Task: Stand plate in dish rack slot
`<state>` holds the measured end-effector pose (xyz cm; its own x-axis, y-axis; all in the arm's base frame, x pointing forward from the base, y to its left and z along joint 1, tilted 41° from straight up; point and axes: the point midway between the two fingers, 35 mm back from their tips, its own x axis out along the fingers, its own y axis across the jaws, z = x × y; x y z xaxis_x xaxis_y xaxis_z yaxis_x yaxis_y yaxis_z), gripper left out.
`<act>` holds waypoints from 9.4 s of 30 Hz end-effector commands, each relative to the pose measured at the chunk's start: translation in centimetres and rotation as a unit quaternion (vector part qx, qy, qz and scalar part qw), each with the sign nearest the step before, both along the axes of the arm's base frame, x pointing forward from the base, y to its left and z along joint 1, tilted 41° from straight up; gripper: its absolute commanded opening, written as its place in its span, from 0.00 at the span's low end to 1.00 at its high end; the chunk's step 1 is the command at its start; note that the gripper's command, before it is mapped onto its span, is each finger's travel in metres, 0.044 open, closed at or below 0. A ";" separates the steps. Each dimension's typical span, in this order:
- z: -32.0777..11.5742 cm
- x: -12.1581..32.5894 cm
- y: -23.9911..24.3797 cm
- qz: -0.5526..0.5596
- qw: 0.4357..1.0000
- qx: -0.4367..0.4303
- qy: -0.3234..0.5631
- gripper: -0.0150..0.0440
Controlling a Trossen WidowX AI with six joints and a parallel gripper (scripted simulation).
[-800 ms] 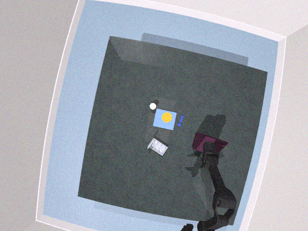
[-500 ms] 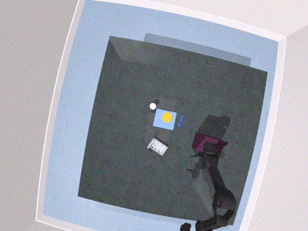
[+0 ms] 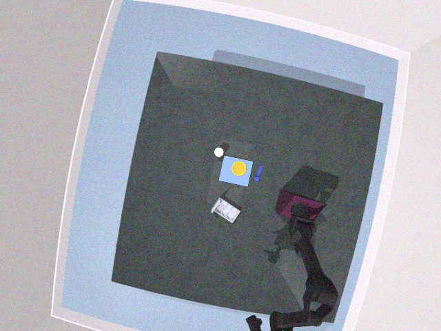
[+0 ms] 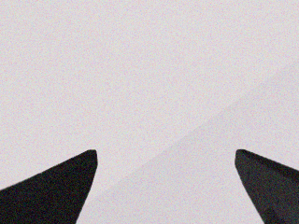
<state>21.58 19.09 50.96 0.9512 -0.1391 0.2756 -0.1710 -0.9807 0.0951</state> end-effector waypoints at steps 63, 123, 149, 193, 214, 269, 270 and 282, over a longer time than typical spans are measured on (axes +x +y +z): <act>-19.3 25.0 -7.3 -0.075 0.481 -0.846 0.218 0.93; -51.0 11.2 -36.6 0.548 0.153 -0.818 0.082 0.93; -56.6 5.8 -34.5 0.545 0.315 -0.776 -0.043 0.93; -64.5 7.6 -27.5 0.544 0.318 -0.775 -0.046 0.93; -65.0 7.7 -26.9 0.544 0.318 -0.775 -0.047 0.86; -46.9 6.7 -33.8 0.585 0.436 -0.673 0.121 0.25; -46.5 6.7 -33.4 0.587 0.444 -0.664 0.133 0.25; -42.5 6.5 -28.6 0.592 0.534 -0.540 0.271 0.25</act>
<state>28.22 -10.92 7.20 0.1705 0.6090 -0.7747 0.7839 0.3925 0.4811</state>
